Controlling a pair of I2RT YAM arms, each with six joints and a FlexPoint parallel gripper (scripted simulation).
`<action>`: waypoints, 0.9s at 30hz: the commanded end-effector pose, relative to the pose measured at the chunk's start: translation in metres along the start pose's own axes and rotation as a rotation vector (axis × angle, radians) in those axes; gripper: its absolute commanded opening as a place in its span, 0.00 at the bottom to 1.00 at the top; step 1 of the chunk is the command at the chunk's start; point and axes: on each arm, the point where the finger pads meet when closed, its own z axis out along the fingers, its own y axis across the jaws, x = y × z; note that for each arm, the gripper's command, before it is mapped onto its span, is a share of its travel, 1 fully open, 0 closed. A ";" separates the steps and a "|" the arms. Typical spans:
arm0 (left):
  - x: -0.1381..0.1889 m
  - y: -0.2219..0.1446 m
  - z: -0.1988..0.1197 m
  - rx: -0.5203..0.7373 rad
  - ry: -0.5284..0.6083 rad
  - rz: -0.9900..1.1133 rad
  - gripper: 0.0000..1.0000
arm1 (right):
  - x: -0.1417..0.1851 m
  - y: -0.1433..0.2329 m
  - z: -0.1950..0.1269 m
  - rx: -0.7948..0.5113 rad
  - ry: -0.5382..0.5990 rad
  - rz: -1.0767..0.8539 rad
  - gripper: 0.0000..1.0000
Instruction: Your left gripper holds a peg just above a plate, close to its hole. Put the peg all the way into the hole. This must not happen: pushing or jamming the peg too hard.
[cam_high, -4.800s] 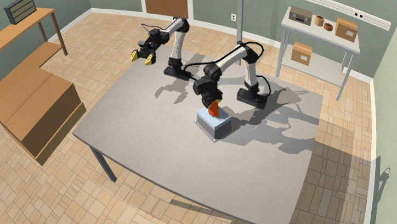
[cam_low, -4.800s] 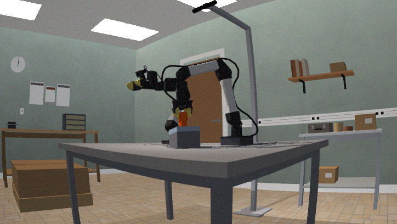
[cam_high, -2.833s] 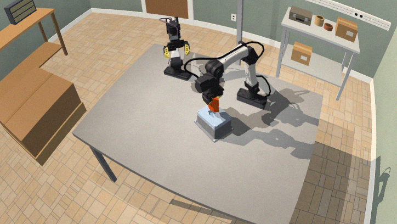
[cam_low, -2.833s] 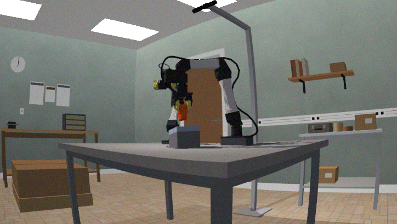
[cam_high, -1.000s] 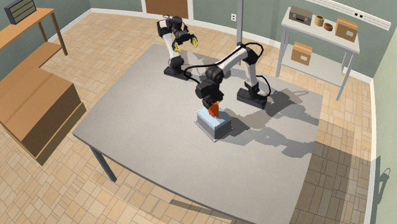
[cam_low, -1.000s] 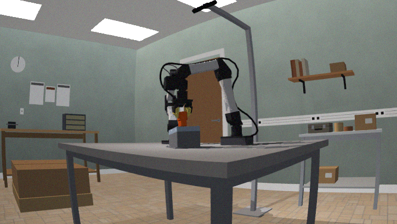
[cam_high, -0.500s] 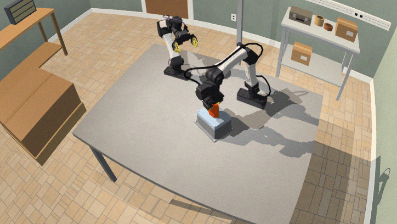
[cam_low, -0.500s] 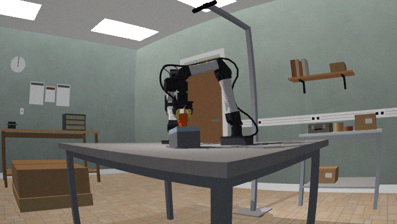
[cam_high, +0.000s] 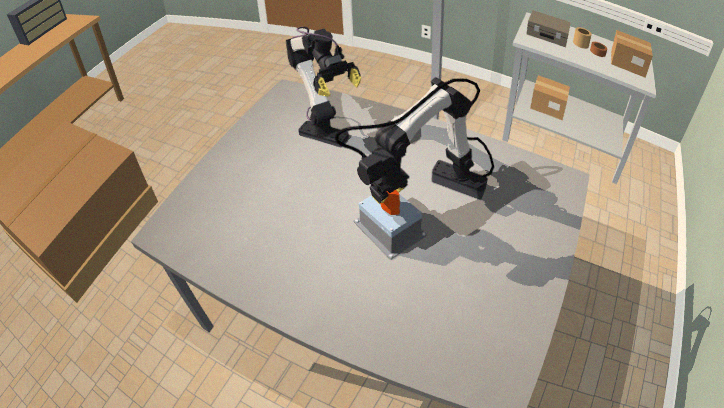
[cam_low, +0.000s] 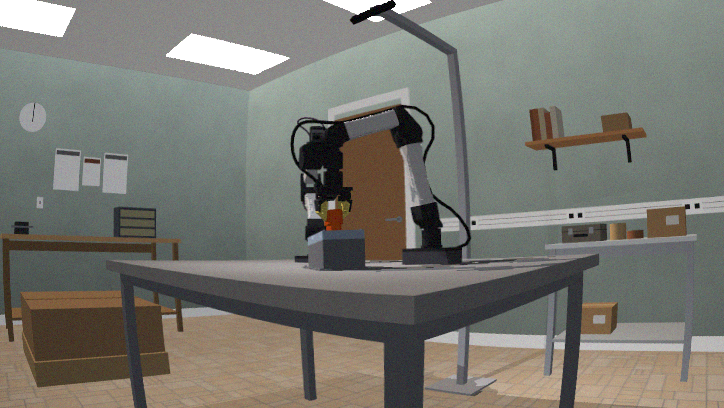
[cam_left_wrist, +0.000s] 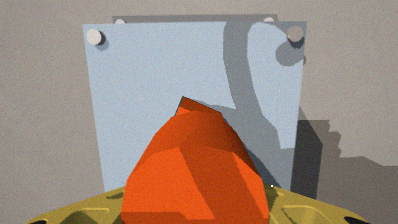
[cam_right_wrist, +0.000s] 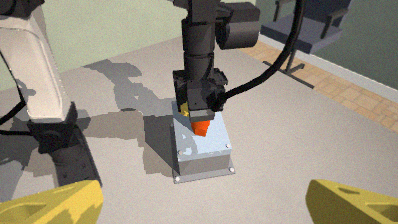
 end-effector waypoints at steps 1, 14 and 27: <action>0.001 0.006 0.001 -0.023 -0.010 0.005 0.35 | -0.004 0.000 -0.006 0.003 -0.002 0.003 1.00; 0.003 0.005 0.009 -0.016 -0.010 0.005 0.35 | -0.004 0.000 -0.006 0.003 -0.002 0.003 1.00; 0.005 0.005 0.016 -0.016 -0.008 0.004 0.35 | -0.004 0.000 -0.006 0.003 -0.002 0.003 1.00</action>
